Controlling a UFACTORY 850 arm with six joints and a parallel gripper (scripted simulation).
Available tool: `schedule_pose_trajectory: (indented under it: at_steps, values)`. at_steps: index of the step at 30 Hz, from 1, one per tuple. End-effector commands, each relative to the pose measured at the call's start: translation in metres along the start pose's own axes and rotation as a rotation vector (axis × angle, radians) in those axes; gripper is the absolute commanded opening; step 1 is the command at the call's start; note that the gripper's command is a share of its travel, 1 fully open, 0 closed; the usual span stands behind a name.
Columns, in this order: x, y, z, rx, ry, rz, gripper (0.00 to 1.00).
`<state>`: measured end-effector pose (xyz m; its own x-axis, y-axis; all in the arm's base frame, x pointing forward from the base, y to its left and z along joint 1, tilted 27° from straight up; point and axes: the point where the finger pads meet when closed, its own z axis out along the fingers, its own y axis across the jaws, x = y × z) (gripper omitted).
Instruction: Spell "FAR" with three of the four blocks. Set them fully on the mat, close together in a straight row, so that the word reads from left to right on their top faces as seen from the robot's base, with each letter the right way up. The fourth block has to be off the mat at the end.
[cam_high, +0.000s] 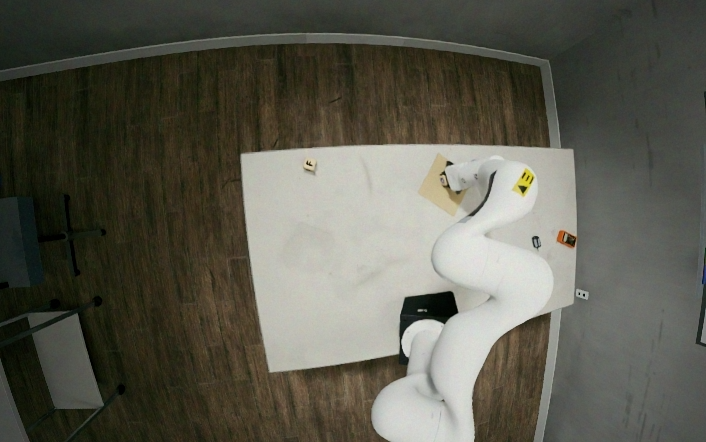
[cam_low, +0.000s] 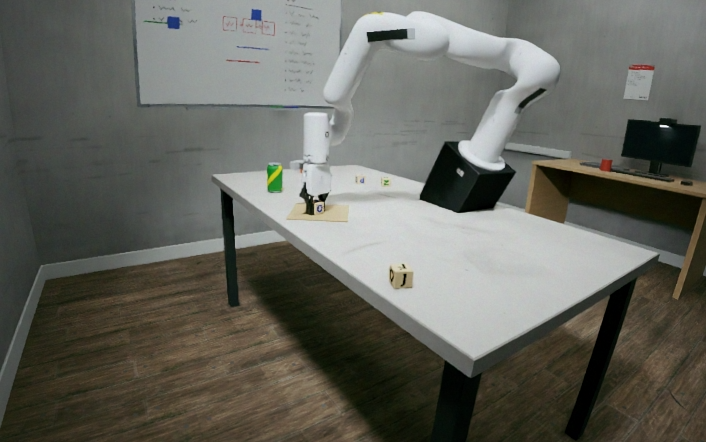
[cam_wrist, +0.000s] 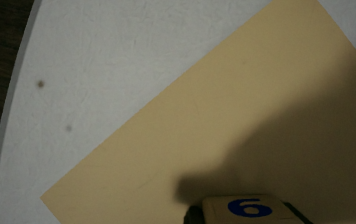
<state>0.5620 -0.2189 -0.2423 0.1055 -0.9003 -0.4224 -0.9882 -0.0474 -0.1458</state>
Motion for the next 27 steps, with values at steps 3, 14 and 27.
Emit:
schedule_pose_trajectory:
  at_steps: [3, 14, 27]
  values:
    - [0.0, -0.001, -0.001, 0.001, 0.001, 0.0, 0.41]
    - [0.0, -0.001, -0.034, 0.001, 0.001, 0.0, 0.41]
    - [0.0, -0.001, -0.1, 0.001, 0.001, 0.0, 0.41]
